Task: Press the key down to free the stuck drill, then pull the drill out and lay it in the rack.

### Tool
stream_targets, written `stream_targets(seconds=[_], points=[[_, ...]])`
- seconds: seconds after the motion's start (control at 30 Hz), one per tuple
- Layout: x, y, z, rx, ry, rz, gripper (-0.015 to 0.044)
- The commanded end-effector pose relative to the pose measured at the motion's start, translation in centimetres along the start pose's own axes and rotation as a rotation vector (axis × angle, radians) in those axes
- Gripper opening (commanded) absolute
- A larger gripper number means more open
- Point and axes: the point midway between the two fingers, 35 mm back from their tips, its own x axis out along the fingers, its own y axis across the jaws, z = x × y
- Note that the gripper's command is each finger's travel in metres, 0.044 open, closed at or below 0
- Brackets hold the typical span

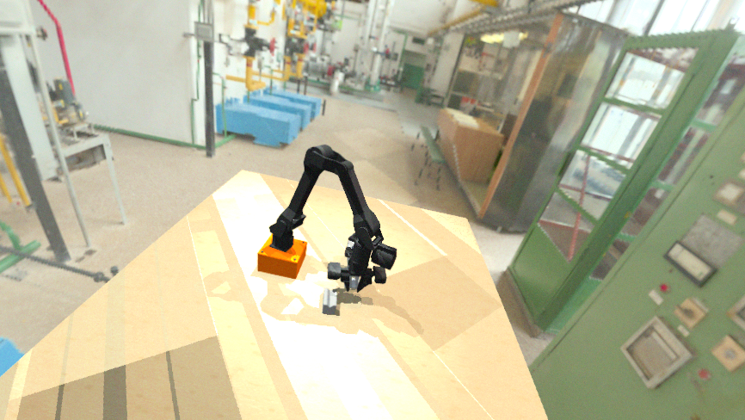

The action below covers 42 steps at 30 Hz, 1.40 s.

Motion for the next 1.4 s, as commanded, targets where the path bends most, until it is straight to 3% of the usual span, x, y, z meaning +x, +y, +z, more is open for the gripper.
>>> stream_targets(seconds=[0.0,0.13,1.33,1.37], points=[[0.0,0.0,0.0,0.000,0.000,0.000,0.0046],[0.0,0.0,0.0,0.000,0.000,0.000,0.0000],[0.0,-0.1,-4.7,0.004,-0.003,0.002,0.0000],[0.1,0.0,-4.1,0.007,-0.007,0.003,0.0026]])
